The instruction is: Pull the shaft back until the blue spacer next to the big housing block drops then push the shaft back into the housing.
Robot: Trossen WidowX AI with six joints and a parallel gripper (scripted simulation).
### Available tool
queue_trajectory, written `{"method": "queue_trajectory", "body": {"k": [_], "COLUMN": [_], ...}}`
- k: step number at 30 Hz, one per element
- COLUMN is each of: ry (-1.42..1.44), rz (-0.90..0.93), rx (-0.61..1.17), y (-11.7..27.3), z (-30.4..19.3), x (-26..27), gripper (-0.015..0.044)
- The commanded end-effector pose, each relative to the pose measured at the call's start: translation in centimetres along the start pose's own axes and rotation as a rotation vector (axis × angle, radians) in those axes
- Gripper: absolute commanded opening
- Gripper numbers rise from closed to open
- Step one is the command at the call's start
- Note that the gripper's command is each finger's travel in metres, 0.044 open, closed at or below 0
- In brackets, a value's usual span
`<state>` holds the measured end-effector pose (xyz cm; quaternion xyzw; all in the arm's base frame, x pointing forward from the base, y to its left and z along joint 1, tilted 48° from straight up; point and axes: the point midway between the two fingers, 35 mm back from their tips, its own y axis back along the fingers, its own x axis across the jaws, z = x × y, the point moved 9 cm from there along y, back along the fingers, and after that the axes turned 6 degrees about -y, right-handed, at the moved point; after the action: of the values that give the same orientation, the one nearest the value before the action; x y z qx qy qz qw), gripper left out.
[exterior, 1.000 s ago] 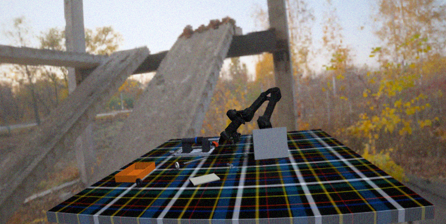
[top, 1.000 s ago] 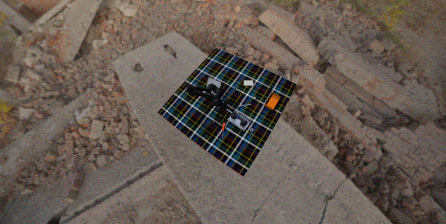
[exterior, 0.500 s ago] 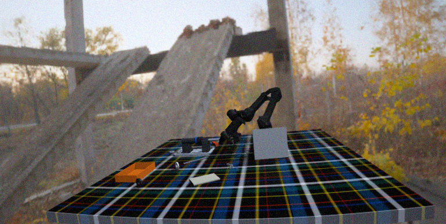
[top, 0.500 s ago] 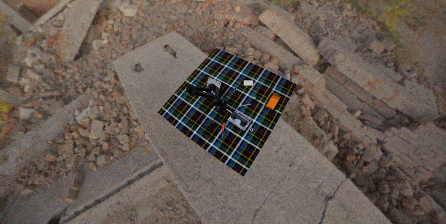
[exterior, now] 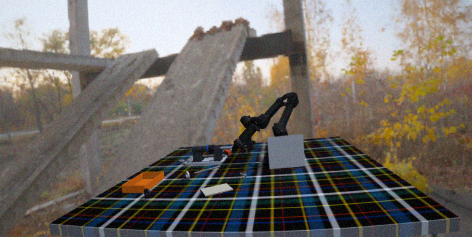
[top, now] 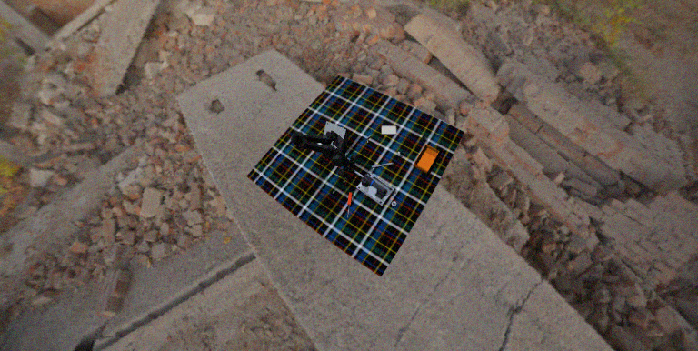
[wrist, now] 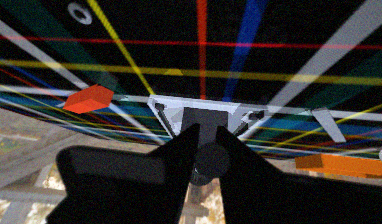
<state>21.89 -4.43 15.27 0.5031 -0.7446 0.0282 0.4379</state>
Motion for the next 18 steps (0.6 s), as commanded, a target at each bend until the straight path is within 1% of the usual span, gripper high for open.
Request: {"method": "queue_trajectory", "body": {"k": [1, 18], "ry": [0.001, 0.001], "rz": [0.003, 0.003], "rx": [0.001, 0.001], "y": [0.12, 0.26], "z": [0.04, 0.18], "x": [0.06, 0.08], "gripper": [0.0, 0.0]}}
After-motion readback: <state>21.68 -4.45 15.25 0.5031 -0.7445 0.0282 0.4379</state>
